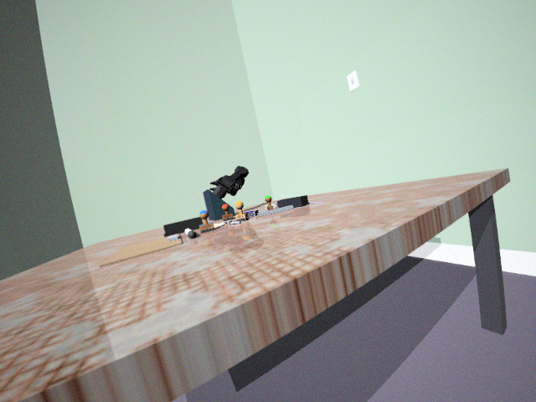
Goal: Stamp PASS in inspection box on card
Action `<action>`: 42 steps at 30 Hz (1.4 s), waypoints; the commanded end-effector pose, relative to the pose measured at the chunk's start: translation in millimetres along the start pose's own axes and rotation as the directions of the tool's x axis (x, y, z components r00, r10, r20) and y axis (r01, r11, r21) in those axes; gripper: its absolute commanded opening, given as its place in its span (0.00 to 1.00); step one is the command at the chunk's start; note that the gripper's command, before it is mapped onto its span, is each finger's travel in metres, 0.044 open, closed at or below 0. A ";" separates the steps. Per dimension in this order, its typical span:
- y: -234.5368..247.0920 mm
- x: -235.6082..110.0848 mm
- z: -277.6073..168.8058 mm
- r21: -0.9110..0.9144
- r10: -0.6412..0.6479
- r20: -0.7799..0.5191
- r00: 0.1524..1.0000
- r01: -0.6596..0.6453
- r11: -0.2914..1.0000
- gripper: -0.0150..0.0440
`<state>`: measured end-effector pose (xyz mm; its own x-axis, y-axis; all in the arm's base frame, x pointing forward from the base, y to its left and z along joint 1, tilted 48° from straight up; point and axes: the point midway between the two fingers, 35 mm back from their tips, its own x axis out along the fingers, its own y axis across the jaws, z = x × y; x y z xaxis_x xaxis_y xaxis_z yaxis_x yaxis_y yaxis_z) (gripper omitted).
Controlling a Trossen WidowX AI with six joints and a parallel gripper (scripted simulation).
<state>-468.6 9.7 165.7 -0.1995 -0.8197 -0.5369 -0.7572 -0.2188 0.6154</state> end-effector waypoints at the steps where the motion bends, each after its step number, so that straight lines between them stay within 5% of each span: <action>1: 0.0 -0.9 0.3 -0.001 0.001 0.003 1.000 -0.001 1.000 0.89; 7: -2.6 -44.3 12.0 -0.061 0.046 0.124 0.991 -0.038 0.997 0.62; 20: -23.9 -186.8 23.6 -0.234 0.167 0.520 0.838 -0.048 0.971 0.62; 30: -61.2 -301.4 4.2 -0.292 0.216 0.785 0.581 0.039 0.956 0.62; 42: -131.0 -424.7 -57.4 -0.200 0.170 0.972 0.163 0.189 0.961 0.62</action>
<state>-284.8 337.2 332.5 -0.7910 0.2234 -0.5696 -0.6005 -0.4618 0.6528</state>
